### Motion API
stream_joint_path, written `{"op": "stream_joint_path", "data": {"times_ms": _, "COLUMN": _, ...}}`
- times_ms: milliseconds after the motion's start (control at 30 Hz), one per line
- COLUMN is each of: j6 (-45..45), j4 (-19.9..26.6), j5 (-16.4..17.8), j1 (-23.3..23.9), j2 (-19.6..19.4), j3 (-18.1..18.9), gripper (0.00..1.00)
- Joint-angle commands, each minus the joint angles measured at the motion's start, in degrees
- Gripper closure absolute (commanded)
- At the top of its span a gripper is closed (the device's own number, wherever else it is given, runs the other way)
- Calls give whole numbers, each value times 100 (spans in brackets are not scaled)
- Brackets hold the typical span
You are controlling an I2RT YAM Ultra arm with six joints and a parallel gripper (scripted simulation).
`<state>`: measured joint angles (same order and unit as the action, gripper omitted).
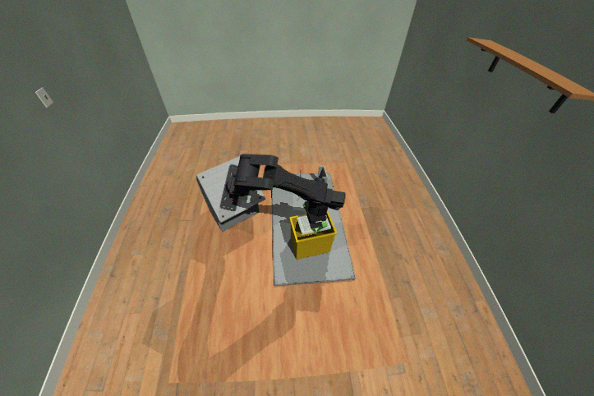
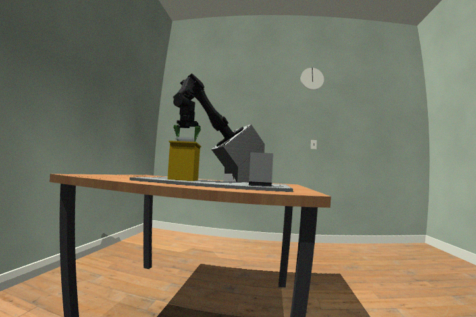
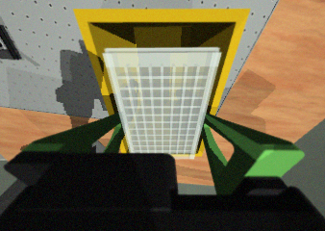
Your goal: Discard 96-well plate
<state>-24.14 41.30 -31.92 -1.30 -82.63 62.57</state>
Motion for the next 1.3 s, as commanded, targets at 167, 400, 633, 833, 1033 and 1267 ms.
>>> {"op": "stream_joint_path", "data": {"times_ms": 167, "j6": -55, "j4": -84, "j5": 60, "j1": -52, "j2": 175, "j3": -128, "gripper": 100}}
{"op": "stream_joint_path", "data": {"times_ms": 400, "j6": -27, "j4": -29, "j5": 28, "j1": -20, "j2": 88, "j3": -30, "gripper": 0}}
{"op": "stream_joint_path", "data": {"times_ms": 633, "j6": -27, "j4": -29, "j5": 28, "j1": -20, "j2": 88, "j3": -30, "gripper": 0}}
{"op": "stream_joint_path", "data": {"times_ms": 833, "j6": -27, "j4": -29, "j5": 28, "j1": -20, "j2": 88, "j3": -30, "gripper": 0}}
{"op": "stream_joint_path", "data": {"times_ms": 1033, "j6": 30, "j4": 112, "j5": 31, "j1": -106, "j2": 217, "j3": -126, "gripper": 0}}
{"op": "stream_joint_path", "data": {"times_ms": 1267, "j6": 236, "j4": 551, "j5": -105, "j1": -296, "j2": 401, "j3": 270, "gripper": 0}}
